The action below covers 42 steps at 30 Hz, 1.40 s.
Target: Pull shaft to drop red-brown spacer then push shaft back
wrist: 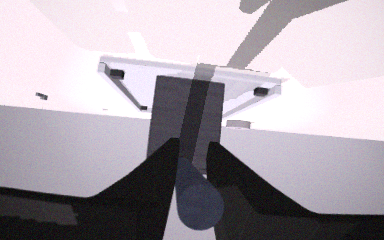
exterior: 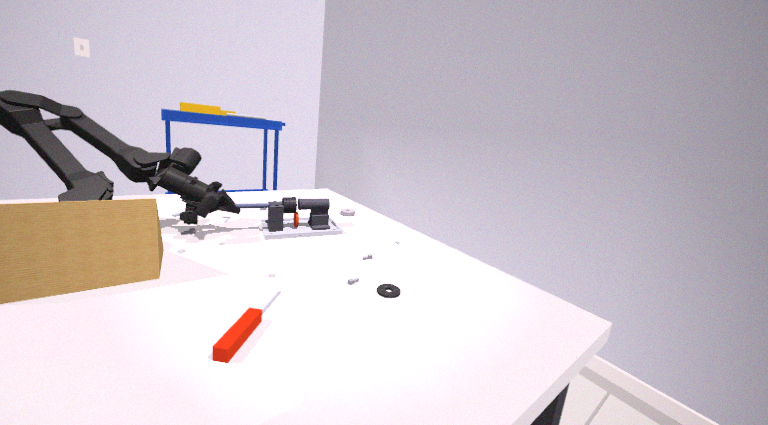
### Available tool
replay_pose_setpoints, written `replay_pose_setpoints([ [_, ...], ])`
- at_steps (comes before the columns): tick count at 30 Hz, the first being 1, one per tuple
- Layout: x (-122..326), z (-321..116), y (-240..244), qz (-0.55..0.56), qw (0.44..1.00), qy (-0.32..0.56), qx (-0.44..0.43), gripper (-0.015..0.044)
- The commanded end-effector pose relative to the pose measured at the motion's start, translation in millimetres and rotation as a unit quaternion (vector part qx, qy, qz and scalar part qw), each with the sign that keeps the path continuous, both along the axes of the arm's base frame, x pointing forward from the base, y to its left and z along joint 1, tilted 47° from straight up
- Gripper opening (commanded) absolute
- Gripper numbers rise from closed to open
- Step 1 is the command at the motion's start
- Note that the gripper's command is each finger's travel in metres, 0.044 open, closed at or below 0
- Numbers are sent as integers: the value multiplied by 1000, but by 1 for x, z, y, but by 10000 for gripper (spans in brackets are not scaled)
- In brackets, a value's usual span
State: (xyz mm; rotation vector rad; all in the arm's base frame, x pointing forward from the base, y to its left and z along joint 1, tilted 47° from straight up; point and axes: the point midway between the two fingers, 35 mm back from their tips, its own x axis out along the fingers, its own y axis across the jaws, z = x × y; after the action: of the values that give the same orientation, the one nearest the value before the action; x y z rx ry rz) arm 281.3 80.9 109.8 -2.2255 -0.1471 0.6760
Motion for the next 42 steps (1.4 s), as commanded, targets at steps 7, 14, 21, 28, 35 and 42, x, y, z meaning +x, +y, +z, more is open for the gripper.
replay_pose_setpoints([
  [7, 4, 0, 0, -1, 1000, 0, 1, 0],
  [14, 7, -1, -1, -1, 1000, 0, 1, 0],
  [21, 9, -1, -1, -1, 1000, 0, 1, 0],
  [28, 11, -1, -1, -1, 1000, 0, 1, 0],
  [35, 14, -1, -1, -1, 1000, 0, 1, 0],
  [42, 16, -2, -1, -1, 1000, 0, 1, 0],
])
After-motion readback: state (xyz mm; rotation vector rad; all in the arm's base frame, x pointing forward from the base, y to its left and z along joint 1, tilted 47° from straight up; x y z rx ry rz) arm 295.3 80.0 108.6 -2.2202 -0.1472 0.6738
